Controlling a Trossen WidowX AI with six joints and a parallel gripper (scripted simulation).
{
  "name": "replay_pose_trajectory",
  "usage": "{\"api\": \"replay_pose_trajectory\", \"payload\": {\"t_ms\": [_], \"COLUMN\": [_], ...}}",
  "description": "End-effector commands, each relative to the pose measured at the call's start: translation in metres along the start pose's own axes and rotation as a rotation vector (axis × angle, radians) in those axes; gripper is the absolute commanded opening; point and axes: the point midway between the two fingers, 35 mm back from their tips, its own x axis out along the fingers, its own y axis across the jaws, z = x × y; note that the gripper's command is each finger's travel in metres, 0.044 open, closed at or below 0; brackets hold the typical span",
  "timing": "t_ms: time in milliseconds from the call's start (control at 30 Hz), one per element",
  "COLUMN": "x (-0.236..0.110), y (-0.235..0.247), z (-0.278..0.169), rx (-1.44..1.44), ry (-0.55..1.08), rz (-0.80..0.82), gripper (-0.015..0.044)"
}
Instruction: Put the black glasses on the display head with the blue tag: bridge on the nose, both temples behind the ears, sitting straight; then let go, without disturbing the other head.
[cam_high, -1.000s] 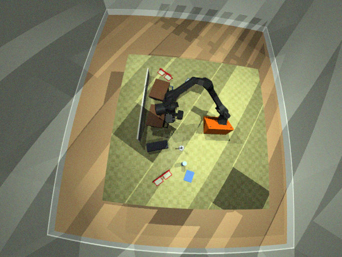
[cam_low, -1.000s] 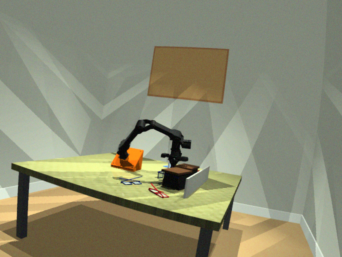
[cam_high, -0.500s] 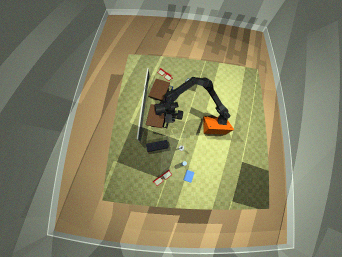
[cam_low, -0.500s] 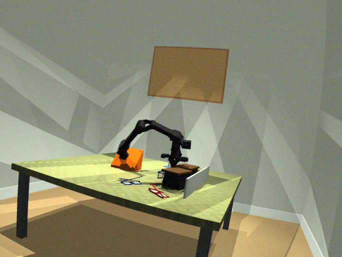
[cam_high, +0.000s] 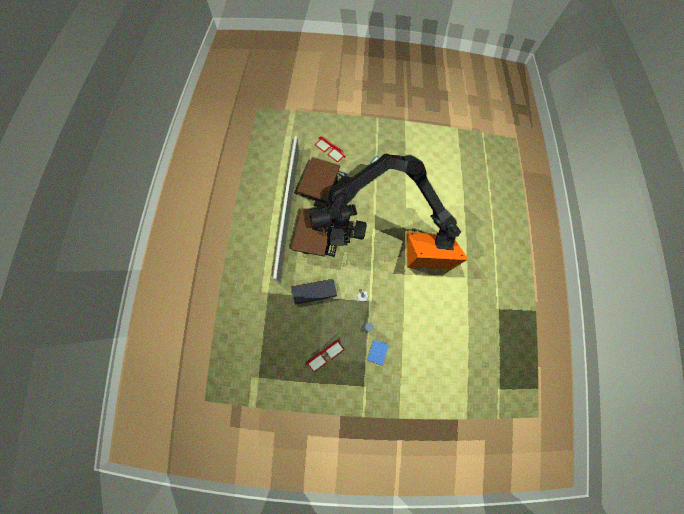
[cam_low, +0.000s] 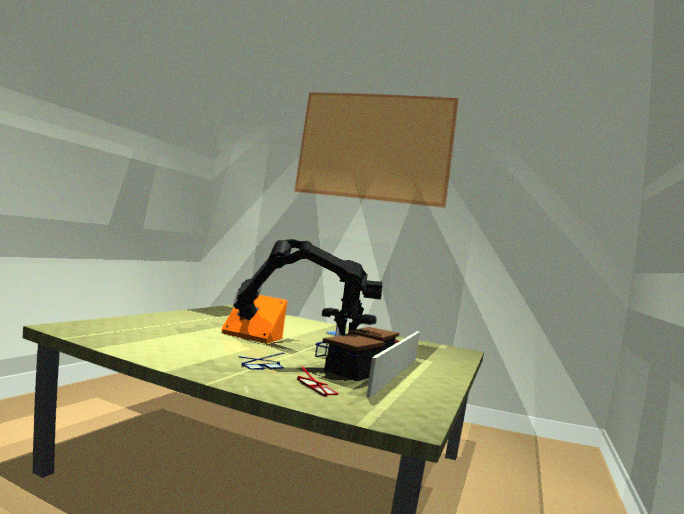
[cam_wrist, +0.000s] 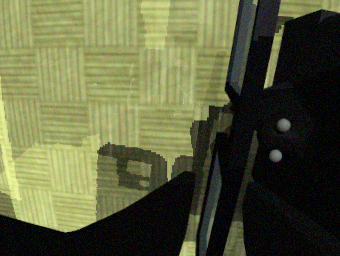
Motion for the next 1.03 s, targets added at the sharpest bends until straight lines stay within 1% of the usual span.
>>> {"api": "replay_pose_trajectory", "payload": {"t_ms": [0,100,300,467,667,800,933,1000], "x": [0.0,-0.002,-0.031,-0.033,-0.04,-0.041,-0.049,-0.05], "y": [0.0,0.0,0.0,0.004,0.036,0.039,0.056,0.057], "z": [0.0,0.0,-0.001,-0.001,-0.001,-0.001,-0.001,-0.001], "rx": [0.001,0.0,-0.003,-0.003,-0.005,-0.005,-0.006,-0.006], "ry": [0.0,0.0,0.003,0.003,0.003,0.003,0.002,0.002], "rz": [0.0,0.001,0.02,0.021,0.022,0.022,0.024,0.024], "gripper": [0.0107,0.0107,0.0107,0.0107,0.0107,0.0107,0.0107,0.0107]}}
